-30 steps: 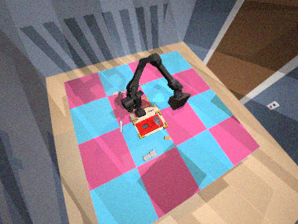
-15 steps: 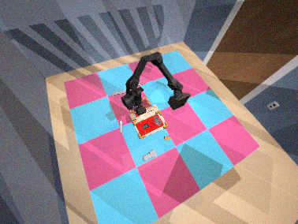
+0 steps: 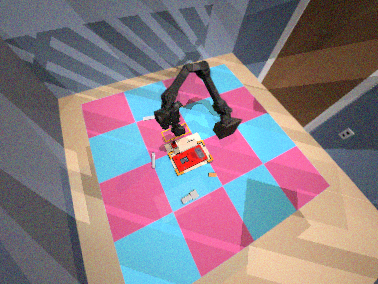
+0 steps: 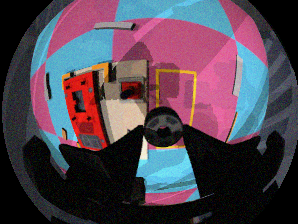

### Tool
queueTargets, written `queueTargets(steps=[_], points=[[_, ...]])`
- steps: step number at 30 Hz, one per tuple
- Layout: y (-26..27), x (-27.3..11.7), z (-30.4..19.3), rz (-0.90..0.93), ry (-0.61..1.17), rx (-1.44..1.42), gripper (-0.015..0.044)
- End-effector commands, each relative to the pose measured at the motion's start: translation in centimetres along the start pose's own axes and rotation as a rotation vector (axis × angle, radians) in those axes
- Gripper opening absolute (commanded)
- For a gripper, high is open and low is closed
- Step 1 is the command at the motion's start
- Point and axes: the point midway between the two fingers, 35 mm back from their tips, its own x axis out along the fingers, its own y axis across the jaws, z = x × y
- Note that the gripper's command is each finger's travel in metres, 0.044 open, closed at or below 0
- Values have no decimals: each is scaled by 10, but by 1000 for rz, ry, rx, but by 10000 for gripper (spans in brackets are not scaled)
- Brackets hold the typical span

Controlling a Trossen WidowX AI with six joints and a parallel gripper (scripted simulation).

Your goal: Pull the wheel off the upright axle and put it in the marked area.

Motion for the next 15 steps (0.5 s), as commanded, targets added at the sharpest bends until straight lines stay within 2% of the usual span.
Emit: queueTargets(steps=[1,15], points=[[-15,0,-11,-6,7,-6,0],[-38,6,-28,-8,7,-5,0]])
